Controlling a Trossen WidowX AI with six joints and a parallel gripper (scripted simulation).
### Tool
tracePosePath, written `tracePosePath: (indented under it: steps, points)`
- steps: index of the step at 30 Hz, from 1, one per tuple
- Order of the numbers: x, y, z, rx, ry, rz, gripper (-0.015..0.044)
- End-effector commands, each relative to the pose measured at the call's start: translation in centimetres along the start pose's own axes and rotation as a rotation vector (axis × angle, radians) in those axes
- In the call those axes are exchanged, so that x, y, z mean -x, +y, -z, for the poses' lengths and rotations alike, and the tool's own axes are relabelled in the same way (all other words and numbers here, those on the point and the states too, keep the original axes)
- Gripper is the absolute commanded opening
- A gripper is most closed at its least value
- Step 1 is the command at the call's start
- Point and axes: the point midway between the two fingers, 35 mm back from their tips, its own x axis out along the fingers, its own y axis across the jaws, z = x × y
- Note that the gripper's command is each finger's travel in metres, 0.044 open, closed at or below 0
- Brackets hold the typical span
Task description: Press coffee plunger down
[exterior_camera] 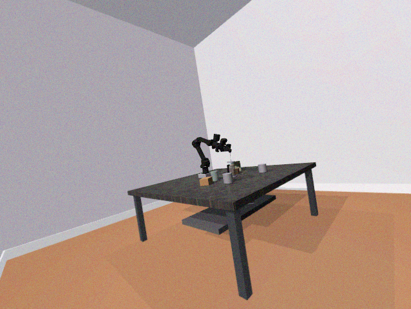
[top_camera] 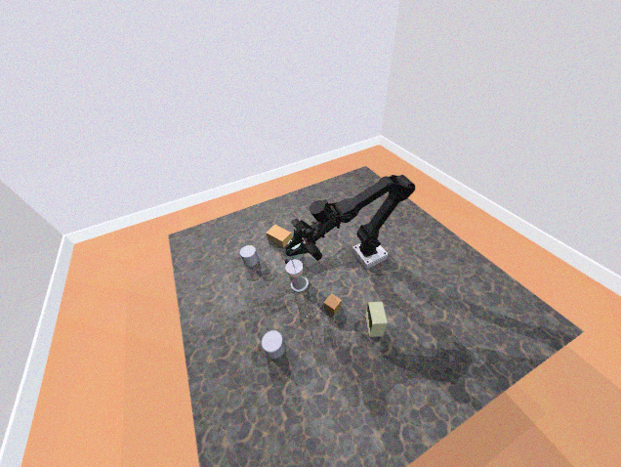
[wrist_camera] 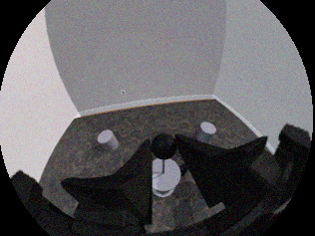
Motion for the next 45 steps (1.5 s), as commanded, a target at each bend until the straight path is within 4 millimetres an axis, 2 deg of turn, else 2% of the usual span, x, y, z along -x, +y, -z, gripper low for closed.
tracePosePath:
  steps: [1,20,45]
  points:
    - [-1.2,-0.1,3.8,-0.012,0.094,0.003,0.0116]
    - [-3.2,0.1,6.1,-0.012,0.093,0.003,0.0116]
    - [-4.3,0.1,5.3,-0.012,0.092,0.003,0.0116]
